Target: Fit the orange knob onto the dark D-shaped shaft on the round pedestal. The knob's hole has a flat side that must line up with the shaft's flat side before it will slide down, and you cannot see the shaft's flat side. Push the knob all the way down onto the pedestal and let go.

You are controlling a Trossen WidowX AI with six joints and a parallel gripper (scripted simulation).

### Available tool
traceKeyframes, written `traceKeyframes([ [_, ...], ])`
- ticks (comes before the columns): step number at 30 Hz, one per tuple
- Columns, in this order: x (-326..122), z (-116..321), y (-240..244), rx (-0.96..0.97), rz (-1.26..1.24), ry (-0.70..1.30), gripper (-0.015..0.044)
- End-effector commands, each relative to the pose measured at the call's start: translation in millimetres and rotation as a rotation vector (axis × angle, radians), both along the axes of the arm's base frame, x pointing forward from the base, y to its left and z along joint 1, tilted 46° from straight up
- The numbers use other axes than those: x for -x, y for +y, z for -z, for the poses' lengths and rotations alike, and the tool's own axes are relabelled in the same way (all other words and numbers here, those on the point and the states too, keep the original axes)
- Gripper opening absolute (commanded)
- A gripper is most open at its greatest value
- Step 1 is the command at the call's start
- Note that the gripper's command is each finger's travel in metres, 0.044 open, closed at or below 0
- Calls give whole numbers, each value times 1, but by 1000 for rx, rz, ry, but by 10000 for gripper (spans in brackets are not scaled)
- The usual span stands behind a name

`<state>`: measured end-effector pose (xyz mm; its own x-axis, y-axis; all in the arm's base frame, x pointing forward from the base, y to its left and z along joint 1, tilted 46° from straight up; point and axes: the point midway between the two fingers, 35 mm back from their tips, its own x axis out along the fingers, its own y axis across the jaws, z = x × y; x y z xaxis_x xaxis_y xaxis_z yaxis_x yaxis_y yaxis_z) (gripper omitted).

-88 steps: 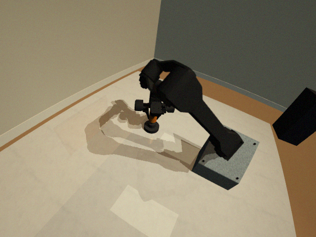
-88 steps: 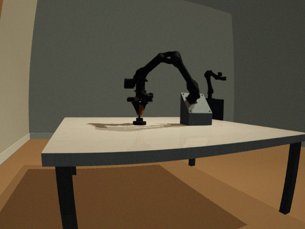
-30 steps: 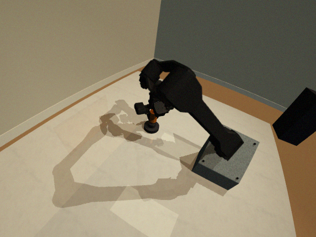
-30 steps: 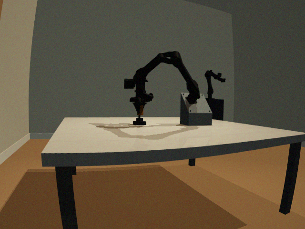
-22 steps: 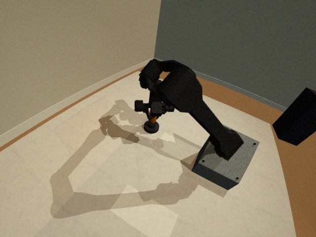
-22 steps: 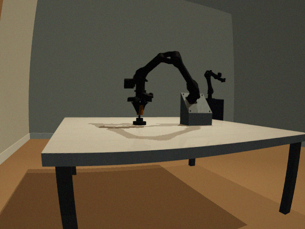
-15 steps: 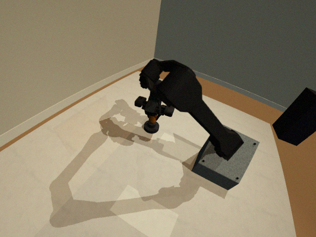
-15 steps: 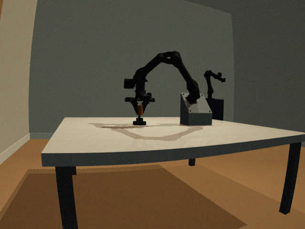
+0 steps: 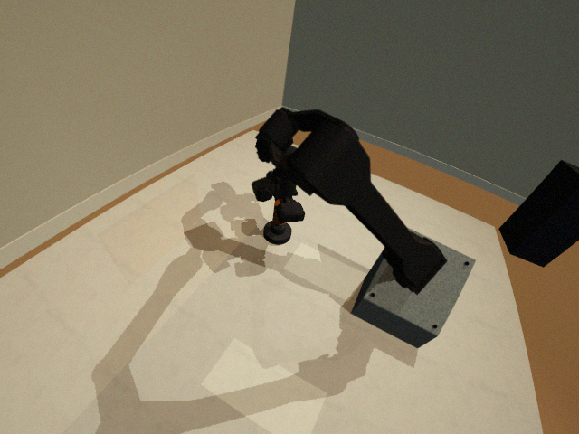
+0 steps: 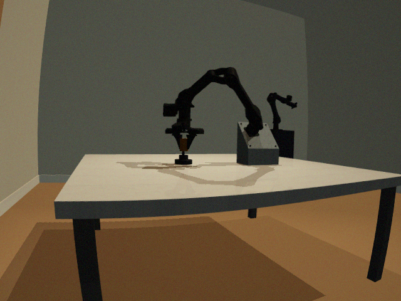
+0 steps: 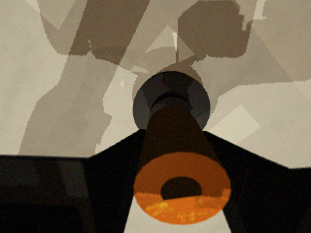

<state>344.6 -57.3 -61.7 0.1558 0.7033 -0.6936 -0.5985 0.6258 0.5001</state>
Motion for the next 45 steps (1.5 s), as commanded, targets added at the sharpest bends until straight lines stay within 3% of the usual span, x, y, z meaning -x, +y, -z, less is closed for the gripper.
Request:
traceKeyframes([
  [1,0,-1,-1,-36,166,160,0],
  [14,-1,-1,1,-159,704,706,0],
  [45,-1,2,3,-151,670,671,0],
])
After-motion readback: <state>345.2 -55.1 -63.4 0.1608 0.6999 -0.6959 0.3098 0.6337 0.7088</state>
